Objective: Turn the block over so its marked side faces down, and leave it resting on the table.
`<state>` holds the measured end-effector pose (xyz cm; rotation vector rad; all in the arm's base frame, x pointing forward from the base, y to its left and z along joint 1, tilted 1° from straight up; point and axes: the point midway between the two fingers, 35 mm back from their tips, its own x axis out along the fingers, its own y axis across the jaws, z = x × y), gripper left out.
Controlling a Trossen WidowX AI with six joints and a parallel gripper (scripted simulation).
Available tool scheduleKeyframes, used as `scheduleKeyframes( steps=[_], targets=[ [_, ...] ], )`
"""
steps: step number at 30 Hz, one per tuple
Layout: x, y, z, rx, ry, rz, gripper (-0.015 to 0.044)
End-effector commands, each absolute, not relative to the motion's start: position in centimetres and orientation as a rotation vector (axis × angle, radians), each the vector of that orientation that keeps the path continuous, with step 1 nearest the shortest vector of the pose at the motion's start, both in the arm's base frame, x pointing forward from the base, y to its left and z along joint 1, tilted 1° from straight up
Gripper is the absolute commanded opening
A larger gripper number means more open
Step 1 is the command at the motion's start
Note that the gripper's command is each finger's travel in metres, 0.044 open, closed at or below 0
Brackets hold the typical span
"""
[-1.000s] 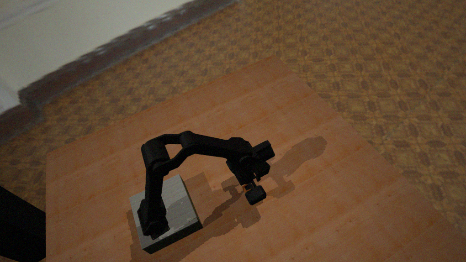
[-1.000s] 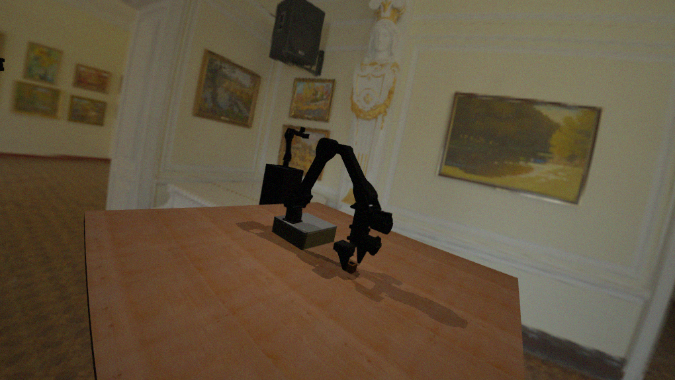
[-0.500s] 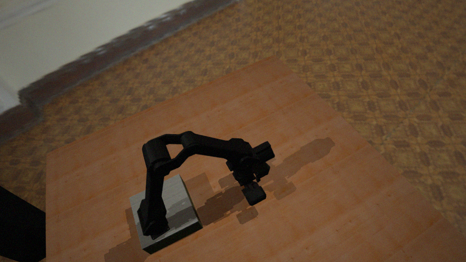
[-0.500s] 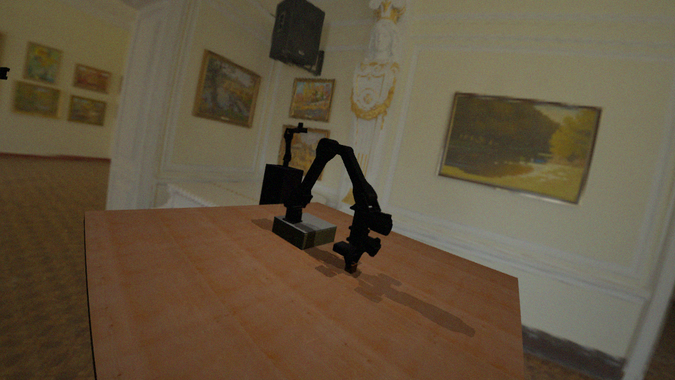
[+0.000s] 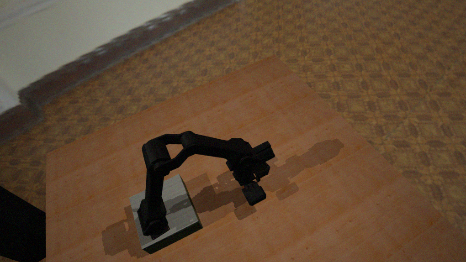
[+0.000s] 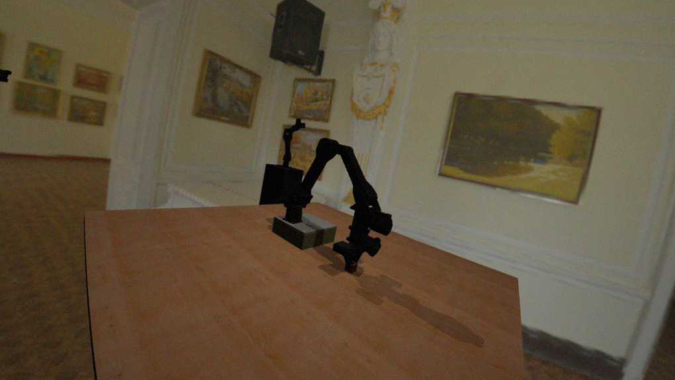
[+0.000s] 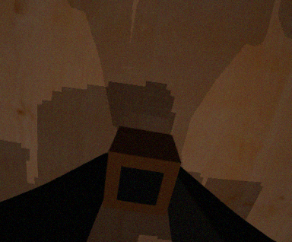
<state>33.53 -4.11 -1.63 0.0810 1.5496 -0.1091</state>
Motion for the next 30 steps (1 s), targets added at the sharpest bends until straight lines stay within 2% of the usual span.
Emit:
scheduleKeyframes(
  steps=[1, 8, 30],
  targets=[
    [33.6, -4.1, 0.1, 0.078, 1.548, -0.113, 0.0],
    [33.5, -4.1, 1.1, 0.078, 1.537, -0.113, 0.0],
    [33.6, -4.1, 0.0, 0.054, 1.183, -0.118, 0.0]
  ],
)
